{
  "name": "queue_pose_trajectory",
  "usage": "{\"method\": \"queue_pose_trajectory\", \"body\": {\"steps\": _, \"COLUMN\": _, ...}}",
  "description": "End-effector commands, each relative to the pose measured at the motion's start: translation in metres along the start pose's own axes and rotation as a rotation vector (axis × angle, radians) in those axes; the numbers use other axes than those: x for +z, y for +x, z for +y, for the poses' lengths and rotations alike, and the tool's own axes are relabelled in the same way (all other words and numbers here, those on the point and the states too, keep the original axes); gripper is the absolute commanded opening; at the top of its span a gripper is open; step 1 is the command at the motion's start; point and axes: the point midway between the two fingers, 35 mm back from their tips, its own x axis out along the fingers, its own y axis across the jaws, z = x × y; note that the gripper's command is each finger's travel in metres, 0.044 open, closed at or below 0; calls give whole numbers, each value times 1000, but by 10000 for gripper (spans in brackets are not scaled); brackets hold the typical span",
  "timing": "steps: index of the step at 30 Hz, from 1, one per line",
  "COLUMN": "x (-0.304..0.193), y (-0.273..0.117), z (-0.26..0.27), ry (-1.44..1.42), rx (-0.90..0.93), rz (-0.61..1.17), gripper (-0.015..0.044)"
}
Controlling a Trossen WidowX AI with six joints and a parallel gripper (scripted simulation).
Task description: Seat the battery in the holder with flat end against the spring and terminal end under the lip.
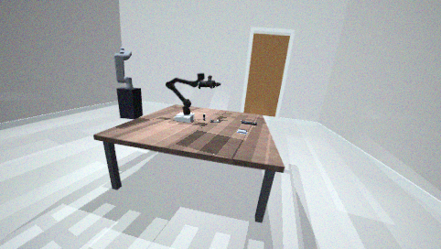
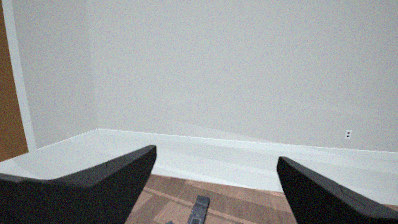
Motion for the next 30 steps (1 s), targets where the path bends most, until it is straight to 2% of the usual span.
{"method": "queue_pose_trajectory", "body": {"steps": 1, "x": -4, "y": 1, "z": 0, "ry": -3, "rx": -1, "rz": 18, "gripper": 374}}
{"method": "queue_pose_trajectory", "body": {"steps": 3, "x": -32, "y": 7, "z": -1, "ry": -29, "rx": -5, "rz": 159, "gripper": 321}}
{"method": "queue_pose_trajectory", "body": {"steps": 7, "x": -116, "y": 1, "z": -6, "ry": -107, "rx": 4, "rz": 601, "gripper": 216}}
{"method": "queue_pose_trajectory", "body": {"steps": 11, "x": -175, "y": -34, "z": -10, "ry": -167, "rx": 41, "rz": 996, "gripper": 111}}
{"method": "queue_pose_trajectory", "body": {"steps": 15, "x": -207, "y": -78, "z": -12, "ry": -210, "rx": 97, "rz": 1338, "gripper": 6}}
{"method": "queue_pose_trajectory", "body": {"steps": 18, "x": -217, "y": -115, "z": -14, "ry": -232, "rx": 152, "rz": 1589, "gripper": 0}}
{"method": "queue_pose_trajectory", "body": {"steps": 20, "x": -217, "y": -123, "z": -14, "ry": -236, "rx": 166, "rz": 1646, "gripper": 0}}
{"method": "queue_pose_trajectory", "body": {"steps": 30, "x": -218, "y": -123, "z": -14, "ry": -236, "rx": 166, "rz": 1645, "gripper": 0}}
